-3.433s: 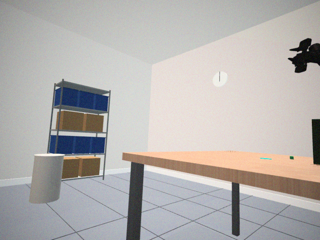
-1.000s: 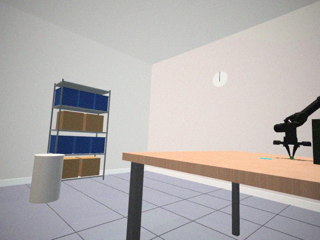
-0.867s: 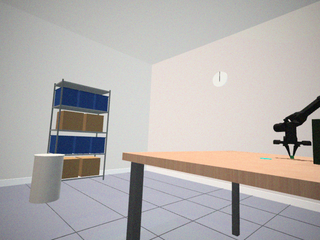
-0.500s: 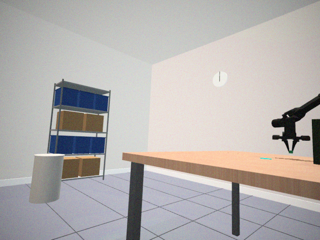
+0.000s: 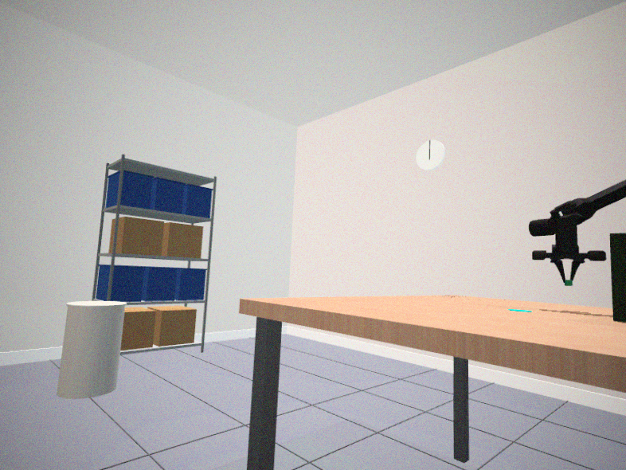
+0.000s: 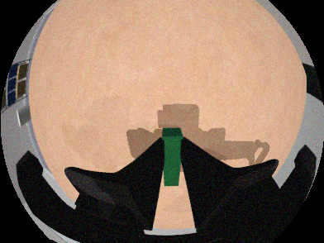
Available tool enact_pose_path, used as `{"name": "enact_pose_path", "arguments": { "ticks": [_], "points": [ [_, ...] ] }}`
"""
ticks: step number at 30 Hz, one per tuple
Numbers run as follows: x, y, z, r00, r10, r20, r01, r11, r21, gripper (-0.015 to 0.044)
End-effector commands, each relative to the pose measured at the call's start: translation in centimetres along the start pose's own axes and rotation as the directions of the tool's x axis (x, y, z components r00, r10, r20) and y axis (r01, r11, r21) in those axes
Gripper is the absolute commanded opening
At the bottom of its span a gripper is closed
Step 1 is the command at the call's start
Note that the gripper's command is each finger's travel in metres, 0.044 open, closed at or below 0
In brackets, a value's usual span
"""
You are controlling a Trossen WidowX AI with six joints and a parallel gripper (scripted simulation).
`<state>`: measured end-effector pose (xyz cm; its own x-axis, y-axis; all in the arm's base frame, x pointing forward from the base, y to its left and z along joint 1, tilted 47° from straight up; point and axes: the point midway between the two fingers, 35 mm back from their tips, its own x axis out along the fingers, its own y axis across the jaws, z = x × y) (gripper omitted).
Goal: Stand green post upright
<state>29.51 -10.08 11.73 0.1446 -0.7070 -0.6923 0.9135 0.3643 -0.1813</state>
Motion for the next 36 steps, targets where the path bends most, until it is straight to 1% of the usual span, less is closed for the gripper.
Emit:
{"name": "enact_pose_path", "arguments": {
  "ticks": [1,8,13,18,24,30,36],
  "points": [
    [-1.5,-0.1,0.4,1.000,0.007,0.012,-0.007,1.000,0.015,0.0023],
    [-3.6,-0.4,0.4,1.000,0.007,0.020,-0.008,1.000,0.017,0.0023],
    [-3.8,-0.3,0.3,1.000,0.008,0.020,-0.008,1.000,-0.005,0.0023],
    [-3.9,0.9,-0.6,1.000,0.012,0.012,-0.010,0.987,-0.163,0.0023],
    [-4.0,2.4,-1.8,1.000,0.017,0.004,-0.014,0.935,-0.354,0.0023],
    [-4.2,3.8,-3.1,1.000,0.020,-0.003,-0.018,0.847,-0.531,0.0023],
    [-4.4,5.1,-4.5,1.000,0.022,-0.008,-0.021,0.726,-0.687,0.0023]
  ]
}}
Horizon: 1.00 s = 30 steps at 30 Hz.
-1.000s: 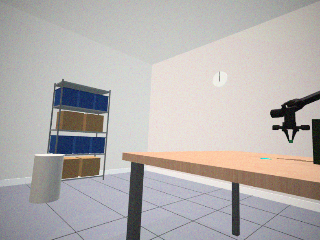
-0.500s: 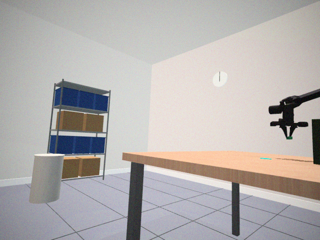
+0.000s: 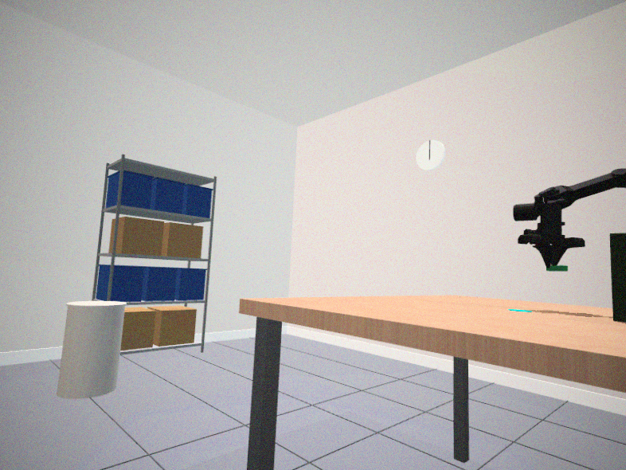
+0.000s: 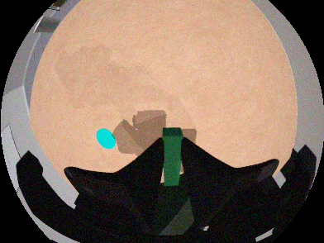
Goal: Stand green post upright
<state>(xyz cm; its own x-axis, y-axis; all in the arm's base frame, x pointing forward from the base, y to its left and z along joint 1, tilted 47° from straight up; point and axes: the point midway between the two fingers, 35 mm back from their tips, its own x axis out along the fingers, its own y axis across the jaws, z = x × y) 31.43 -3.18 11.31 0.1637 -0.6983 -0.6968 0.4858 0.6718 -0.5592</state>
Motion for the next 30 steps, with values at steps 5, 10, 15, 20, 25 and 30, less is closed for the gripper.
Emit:
{"name": "enact_pose_path", "arguments": {
  "ticks": [5,10,15,20,25,30],
  "points": [
    [-0.2,2.7,-0.5,1.000,0.007,-0.008,-0.009,0.966,-0.260,0.0023],
    [-0.3,4.2,-0.9,1.000,0.009,-0.009,-0.012,0.910,-0.414,0.0023],
    [-0.5,5.8,-1.4,1.000,0.010,-0.011,-0.014,0.830,-0.558,0.0023],
    [-0.6,7.4,-2.0,1.000,0.010,-0.011,-0.015,0.727,-0.686,0.0023],
    [-0.7,8.9,-2.7,1.000,0.008,-0.011,-0.014,0.605,-0.796,0.0023],
    [-0.8,10.4,-3.5,1.000,0.006,-0.011,-0.012,0.467,-0.884,0.0023]
  ]
}}
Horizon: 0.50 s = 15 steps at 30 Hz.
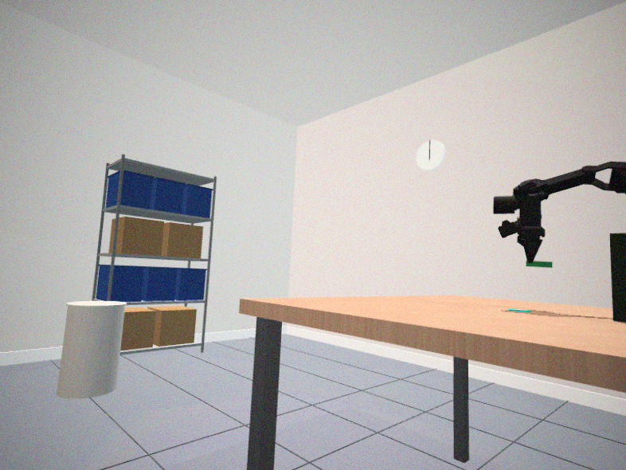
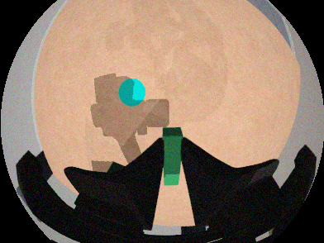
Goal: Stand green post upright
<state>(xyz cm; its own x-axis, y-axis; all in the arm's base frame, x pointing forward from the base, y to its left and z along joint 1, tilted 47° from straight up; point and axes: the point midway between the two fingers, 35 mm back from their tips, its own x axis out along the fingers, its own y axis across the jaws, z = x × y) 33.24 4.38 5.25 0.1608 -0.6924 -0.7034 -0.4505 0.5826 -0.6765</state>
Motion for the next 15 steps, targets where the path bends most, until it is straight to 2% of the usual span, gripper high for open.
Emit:
{"name": "enact_pose_path", "arguments": {
  "ticks": [1,15],
  "points": [
    [-0.1,1.3,0.7,1.000,0.002,-0.002,-0.003,0.992,-0.130,0.0023],
    [-0.2,5.6,2.5,1.000,-0.009,-0.008,0.004,0.832,-0.555,0.0023]
  ]
}}
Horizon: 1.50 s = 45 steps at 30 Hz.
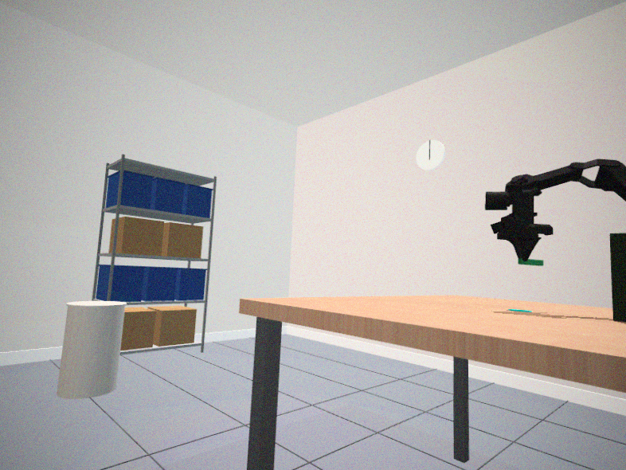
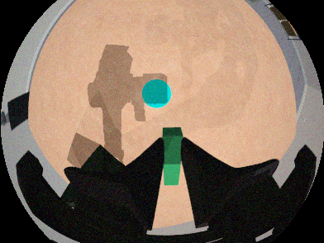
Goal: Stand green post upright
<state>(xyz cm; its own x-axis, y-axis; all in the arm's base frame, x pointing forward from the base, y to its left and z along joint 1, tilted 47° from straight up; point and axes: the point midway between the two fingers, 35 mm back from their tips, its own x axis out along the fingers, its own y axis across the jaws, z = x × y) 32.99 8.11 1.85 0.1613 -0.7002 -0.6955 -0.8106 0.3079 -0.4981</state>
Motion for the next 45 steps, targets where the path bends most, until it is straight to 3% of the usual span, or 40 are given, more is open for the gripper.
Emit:
{"name": "enact_pose_path", "arguments": {
  "ticks": [1,9,45],
  "points": [
    [0.0,0.9,1.1,1.000,0.001,-0.003,-0.001,0.992,-0.129,0.0023],
    [-0.1,2.5,2.6,1.000,-0.006,-0.010,0.002,0.942,-0.335,0.0023],
    [2.0,3.7,2.1,0.973,0.213,0.090,-0.170,0.922,-0.347,0.0023]
  ]
}}
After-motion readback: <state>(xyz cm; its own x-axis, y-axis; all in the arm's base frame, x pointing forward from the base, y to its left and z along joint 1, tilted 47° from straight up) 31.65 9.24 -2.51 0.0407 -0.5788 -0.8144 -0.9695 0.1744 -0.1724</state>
